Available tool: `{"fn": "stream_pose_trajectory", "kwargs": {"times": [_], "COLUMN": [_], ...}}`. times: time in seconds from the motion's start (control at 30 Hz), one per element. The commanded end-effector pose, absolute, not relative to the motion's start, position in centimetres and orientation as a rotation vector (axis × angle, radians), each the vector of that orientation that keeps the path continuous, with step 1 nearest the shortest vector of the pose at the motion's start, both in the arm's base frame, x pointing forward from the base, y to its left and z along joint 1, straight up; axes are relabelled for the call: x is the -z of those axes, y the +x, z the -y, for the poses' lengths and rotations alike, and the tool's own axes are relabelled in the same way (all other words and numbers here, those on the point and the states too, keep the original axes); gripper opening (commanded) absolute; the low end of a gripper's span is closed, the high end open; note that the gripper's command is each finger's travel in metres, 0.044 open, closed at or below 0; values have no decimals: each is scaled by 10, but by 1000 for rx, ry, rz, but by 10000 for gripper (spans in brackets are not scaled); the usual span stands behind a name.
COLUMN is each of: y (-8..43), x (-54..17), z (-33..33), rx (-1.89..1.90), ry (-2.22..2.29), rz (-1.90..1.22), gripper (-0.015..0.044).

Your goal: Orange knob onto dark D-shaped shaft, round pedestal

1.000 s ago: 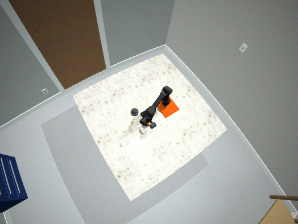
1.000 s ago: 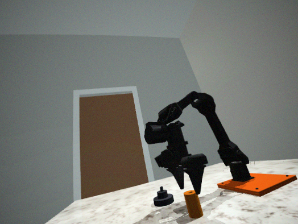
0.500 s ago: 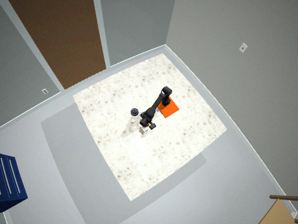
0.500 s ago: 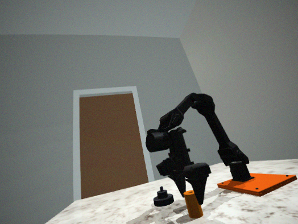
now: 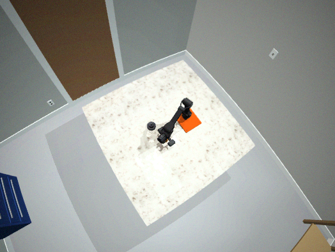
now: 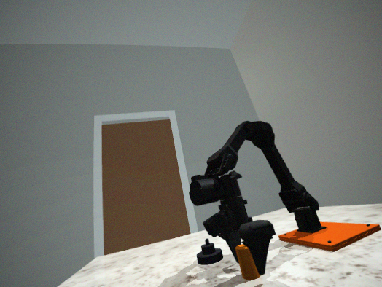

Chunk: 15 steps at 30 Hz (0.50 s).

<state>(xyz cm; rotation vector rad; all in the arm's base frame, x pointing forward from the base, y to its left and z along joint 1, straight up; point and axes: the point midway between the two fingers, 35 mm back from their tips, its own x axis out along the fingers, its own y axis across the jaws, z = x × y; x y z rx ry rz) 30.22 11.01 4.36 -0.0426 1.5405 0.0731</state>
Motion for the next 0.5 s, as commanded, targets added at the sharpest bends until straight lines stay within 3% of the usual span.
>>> {"fn": "stream_pose_trajectory", "kwargs": {"times": [0.0,0.03,0.37,0.47], "y": [302,302,302,302], "x": [-37,-37,-37,-37], "z": [-109,-109,-109,-109], "rx": [-65,-65,-65,-65], "ry": [-44,-44,-44,-44], "rz": [-1543,-1543,-1543,-1543], "gripper": [440,440,177,158]}}
